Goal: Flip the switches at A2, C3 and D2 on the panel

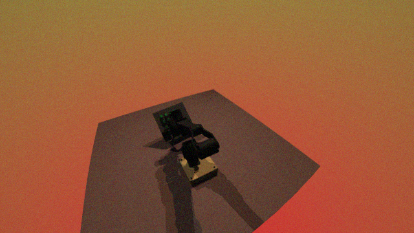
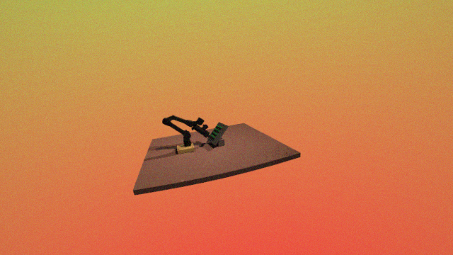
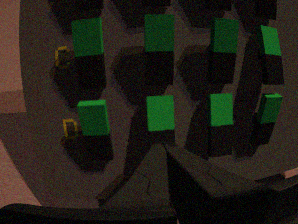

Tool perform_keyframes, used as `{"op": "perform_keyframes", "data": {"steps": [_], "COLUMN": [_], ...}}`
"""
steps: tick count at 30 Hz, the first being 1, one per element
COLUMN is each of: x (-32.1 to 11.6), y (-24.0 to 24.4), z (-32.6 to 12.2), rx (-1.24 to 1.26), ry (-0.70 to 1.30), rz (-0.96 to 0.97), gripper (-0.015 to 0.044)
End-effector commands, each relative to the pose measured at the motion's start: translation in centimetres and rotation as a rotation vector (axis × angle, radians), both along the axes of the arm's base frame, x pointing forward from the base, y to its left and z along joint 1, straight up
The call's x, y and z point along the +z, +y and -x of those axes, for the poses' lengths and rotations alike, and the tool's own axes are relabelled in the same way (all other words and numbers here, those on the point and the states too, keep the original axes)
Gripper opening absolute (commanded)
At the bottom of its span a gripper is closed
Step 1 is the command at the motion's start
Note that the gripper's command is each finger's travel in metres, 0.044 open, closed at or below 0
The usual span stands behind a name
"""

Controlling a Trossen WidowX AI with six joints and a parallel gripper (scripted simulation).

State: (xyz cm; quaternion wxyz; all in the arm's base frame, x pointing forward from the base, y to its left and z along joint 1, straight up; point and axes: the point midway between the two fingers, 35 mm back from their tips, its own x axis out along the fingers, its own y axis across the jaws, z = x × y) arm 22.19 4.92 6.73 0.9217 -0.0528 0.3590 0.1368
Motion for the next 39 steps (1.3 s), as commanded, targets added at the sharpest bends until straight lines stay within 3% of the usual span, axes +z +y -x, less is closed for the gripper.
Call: {"op": "perform_keyframes", "data": {"steps": [1, 32, 39], "x": [-0.1, -0.4, 3.4], "y": [0.0, 0.1, -1.0], "z": [0.0, -0.3, 2.9], "rx": [-0.005, -0.005, -0.004], "ry": [0.002, 0.001, 0.023], "rz": [-0.001, -0.001, 0.007], "gripper": [0.0000, 0.0000, 0.0000]}}
